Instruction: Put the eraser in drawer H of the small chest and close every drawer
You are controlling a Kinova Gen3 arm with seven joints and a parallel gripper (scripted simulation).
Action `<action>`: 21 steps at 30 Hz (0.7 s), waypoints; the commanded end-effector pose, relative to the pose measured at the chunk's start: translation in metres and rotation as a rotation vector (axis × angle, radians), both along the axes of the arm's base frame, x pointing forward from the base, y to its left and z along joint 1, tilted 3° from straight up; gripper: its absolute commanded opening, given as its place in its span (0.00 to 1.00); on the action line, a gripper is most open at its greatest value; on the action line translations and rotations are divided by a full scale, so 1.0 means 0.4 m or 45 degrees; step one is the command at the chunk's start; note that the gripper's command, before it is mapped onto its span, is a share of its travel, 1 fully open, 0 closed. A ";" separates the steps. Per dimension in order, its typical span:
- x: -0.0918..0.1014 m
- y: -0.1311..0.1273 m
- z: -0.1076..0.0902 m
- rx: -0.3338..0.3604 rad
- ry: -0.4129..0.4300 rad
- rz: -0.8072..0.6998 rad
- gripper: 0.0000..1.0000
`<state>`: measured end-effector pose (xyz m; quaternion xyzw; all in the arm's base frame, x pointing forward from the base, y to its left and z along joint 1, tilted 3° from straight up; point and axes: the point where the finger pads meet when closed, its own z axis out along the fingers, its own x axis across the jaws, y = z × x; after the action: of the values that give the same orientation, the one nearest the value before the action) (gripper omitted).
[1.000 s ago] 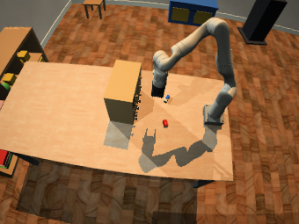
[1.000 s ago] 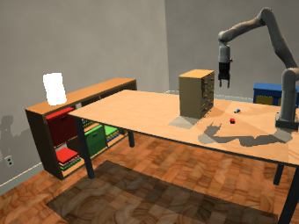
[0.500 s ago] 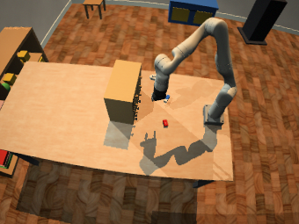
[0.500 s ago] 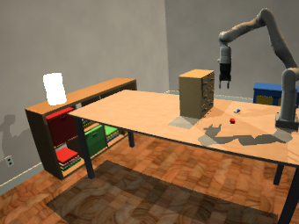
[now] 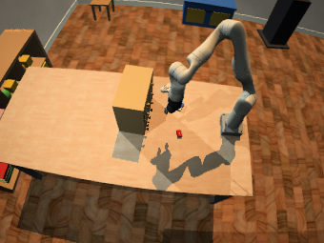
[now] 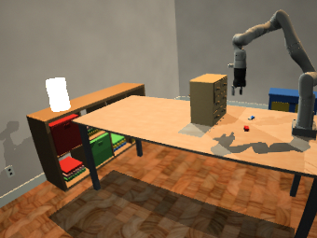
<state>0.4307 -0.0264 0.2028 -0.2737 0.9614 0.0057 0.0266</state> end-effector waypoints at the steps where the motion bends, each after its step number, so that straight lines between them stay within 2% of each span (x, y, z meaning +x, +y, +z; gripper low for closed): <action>1: 0.000 0.005 -0.002 0.001 0.000 0.054 1.00; 14: 0.007 0.041 -0.006 -0.017 -0.010 0.435 1.00; 21: 0.009 0.053 -0.007 -0.023 -0.013 0.555 1.00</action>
<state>0.4342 -0.0070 0.2006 -0.4675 0.8836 -0.0004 0.0271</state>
